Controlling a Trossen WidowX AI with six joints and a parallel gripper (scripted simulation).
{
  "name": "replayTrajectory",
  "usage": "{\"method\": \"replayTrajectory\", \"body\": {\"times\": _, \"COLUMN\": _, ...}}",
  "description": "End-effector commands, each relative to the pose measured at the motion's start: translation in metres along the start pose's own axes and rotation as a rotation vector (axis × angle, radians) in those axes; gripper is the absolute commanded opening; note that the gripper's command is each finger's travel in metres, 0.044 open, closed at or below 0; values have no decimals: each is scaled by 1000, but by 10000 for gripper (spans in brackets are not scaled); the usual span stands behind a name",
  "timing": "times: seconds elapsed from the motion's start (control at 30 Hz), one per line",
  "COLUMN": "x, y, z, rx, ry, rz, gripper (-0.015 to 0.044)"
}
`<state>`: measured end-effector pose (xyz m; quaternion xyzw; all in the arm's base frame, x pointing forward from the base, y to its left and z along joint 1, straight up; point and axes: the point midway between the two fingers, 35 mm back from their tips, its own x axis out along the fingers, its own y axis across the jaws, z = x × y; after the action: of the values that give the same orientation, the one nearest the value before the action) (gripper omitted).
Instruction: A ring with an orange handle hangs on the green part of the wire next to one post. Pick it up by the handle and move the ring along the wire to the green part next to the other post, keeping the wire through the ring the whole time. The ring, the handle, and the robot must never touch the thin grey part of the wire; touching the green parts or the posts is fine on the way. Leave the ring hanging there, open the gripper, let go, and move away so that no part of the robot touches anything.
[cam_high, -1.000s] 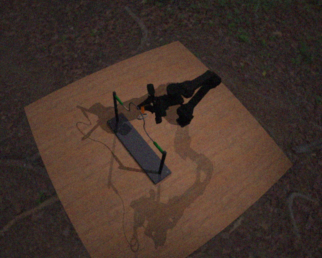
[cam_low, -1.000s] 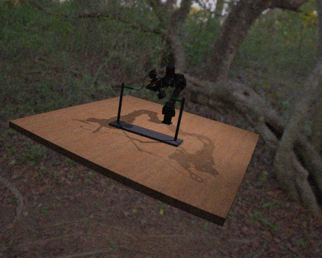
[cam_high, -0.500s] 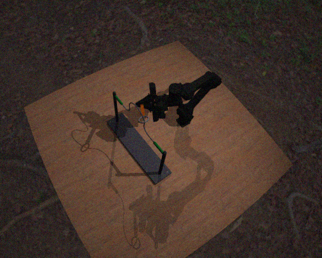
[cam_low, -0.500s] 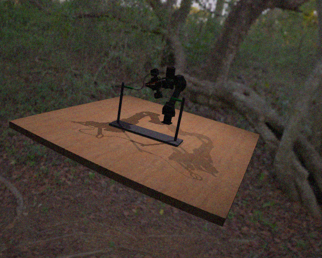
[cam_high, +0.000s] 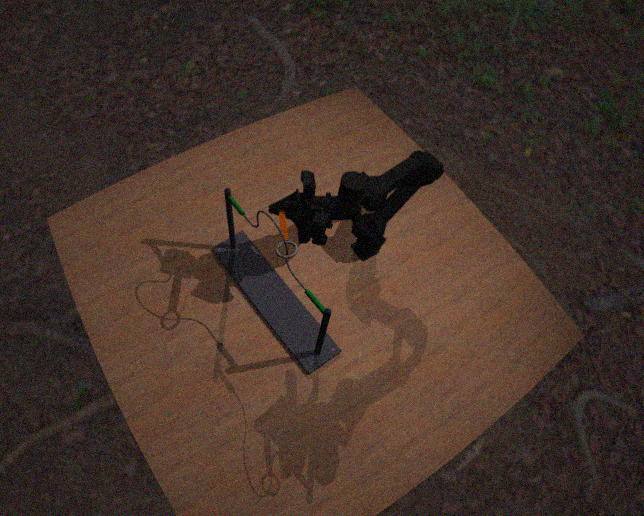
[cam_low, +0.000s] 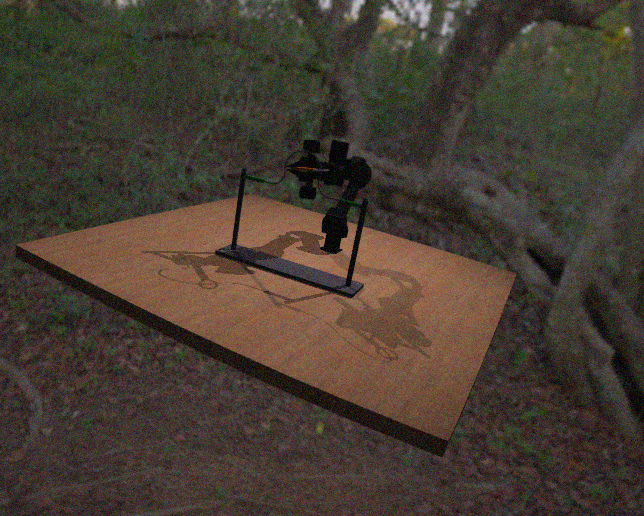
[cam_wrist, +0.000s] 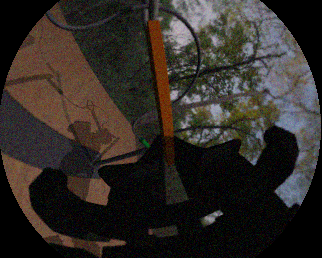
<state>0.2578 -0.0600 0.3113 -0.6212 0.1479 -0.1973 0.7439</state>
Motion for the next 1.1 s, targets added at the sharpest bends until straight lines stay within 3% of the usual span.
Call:
{"method": "replayTrajectory", "body": {"times": 0.0, "x": 0, "y": -3, "z": 0, "rx": -58, "ry": -9, "rz": -37, "gripper": -150}}
{"method": "replayTrajectory", "body": {"times": 0.53, "x": 1, "y": -3, "z": -2, "rx": -184, "ry": -26, "rz": -117, "gripper": -150}}
{"method": "replayTrajectory", "body": {"times": 1.07, "x": 0, "y": 28, "z": -8, "rx": -60, "ry": -10, "rz": -39, "gripper": -150}}
